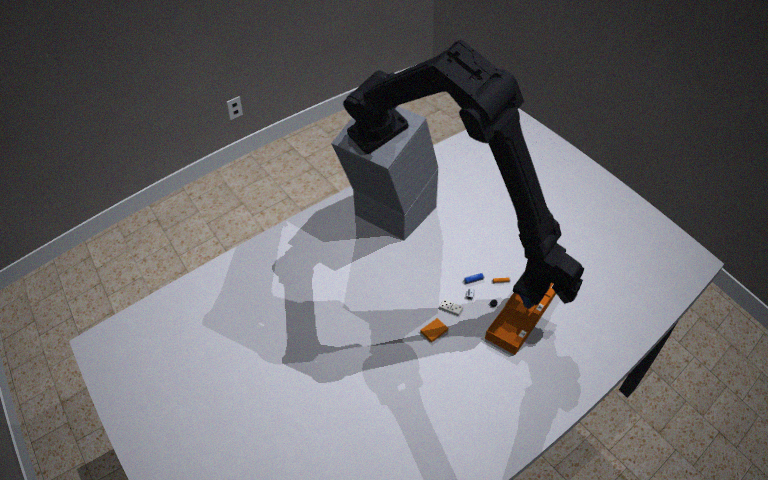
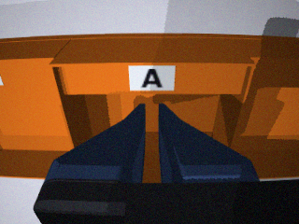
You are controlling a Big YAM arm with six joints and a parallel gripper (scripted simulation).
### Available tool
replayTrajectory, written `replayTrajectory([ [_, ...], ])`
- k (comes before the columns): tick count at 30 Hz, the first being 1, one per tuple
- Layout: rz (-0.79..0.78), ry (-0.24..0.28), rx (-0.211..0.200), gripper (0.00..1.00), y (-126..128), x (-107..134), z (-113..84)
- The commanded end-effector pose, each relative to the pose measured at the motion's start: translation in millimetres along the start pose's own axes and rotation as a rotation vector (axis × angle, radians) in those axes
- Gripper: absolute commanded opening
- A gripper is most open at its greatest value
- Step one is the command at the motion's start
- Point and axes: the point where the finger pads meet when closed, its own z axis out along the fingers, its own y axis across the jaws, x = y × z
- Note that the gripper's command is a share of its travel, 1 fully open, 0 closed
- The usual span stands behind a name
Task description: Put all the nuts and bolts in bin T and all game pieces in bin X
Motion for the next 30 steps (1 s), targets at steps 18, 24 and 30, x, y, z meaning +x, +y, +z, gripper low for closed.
replayTrajectory([
  [18,-0.002,-0.032,0.002,0.08,3,-13,-28.9],
  [24,-0.003,-0.032,0.002,0.08,3,-13,-34.1],
  [30,-0.002,-0.032,0.002,0.08,3,-13,-42.2],
])
